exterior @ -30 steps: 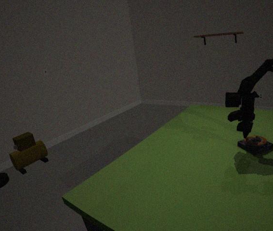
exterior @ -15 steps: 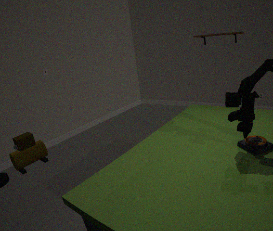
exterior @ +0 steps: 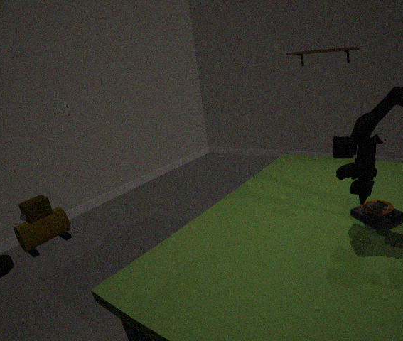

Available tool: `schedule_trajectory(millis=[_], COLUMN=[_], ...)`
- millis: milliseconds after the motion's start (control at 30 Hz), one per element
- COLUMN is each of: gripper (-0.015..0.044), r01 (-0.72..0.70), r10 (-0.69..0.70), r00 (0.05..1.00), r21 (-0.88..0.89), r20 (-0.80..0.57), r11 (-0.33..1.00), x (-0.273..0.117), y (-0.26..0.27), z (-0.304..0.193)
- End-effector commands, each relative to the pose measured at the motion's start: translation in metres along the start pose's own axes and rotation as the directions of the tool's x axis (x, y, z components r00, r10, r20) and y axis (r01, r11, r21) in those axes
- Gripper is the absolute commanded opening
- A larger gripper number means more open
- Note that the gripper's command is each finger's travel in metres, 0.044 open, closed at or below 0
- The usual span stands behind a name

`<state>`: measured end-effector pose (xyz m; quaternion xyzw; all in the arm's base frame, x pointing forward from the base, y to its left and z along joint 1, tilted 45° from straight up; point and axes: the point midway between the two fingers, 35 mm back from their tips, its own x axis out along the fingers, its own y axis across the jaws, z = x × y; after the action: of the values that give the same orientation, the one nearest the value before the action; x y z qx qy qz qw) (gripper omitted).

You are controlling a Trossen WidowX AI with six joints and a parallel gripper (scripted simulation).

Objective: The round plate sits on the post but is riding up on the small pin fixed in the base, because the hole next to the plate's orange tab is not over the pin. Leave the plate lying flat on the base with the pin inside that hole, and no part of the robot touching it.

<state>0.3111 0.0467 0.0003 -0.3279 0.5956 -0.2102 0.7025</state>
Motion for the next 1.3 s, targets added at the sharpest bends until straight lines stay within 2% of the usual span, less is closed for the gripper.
schedule_trajectory(millis=[0,1267], gripper=[0.0000,0.0000], r01=[-0.016,-0.016], r10=[0.015,0.016], r00=[1.000,1.000], r21=[-0.009,-0.009], r20=[-0.021,-0.021], r11=[1.000,1.000], x=[0.0030,0.0027], y=[0.0054,0.0089], z=[-0.0053,-0.0071])
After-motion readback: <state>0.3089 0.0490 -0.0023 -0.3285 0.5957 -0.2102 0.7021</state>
